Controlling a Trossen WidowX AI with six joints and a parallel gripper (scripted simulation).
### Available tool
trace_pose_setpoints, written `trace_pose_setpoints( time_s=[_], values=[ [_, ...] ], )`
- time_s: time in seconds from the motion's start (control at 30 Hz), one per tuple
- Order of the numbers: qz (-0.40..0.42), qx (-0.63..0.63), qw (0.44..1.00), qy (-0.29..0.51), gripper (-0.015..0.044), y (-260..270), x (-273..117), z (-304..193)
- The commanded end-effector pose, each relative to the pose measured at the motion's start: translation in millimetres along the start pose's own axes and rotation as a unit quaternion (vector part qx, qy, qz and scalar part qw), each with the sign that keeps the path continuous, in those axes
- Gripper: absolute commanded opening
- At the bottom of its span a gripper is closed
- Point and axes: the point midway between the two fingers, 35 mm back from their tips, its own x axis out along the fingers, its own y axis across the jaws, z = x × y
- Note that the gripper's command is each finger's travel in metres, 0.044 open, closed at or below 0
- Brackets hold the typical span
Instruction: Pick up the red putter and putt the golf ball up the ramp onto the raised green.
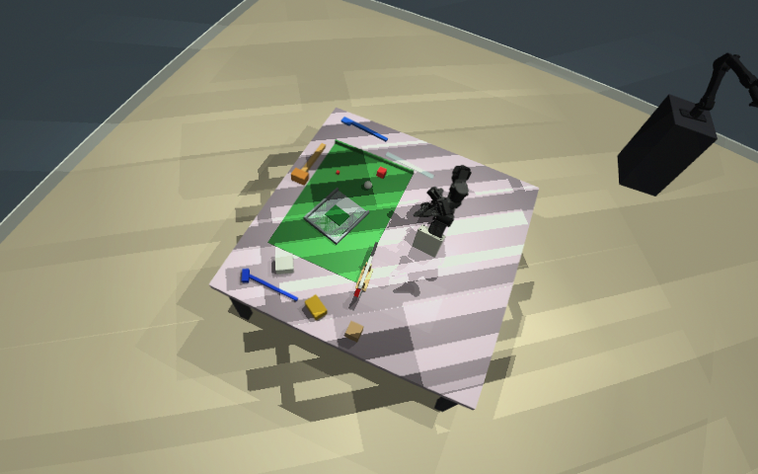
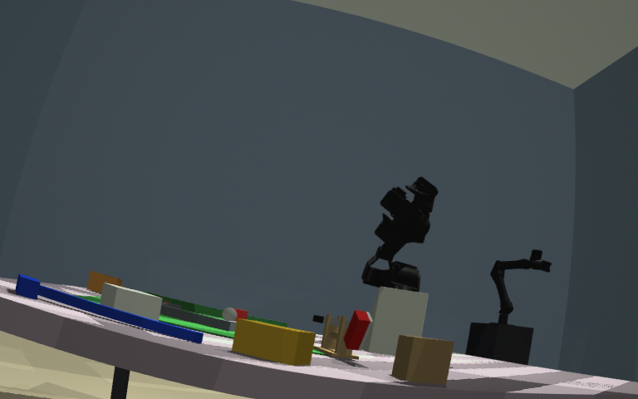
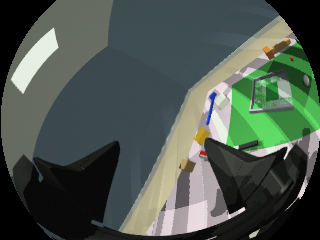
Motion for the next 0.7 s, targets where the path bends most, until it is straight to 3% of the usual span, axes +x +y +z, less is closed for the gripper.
trace_pose_setpoints(
  time_s=[0.0, 0.27, 0.47, 0.67],
  values=[
    [-0.003, -0.006, 1.0, 0.001, 0.0426, 0, 1, 0],
    [-0.136, -0.239, 0.957, 0.09, 0.044, -22, 47, 6],
    [-0.201, -0.382, 0.877, 0.213, 0.044, -55, 88, 3],
    [-0.21, -0.478, 0.773, 0.36, 0.044, -102, 126, -7]
  ],
)
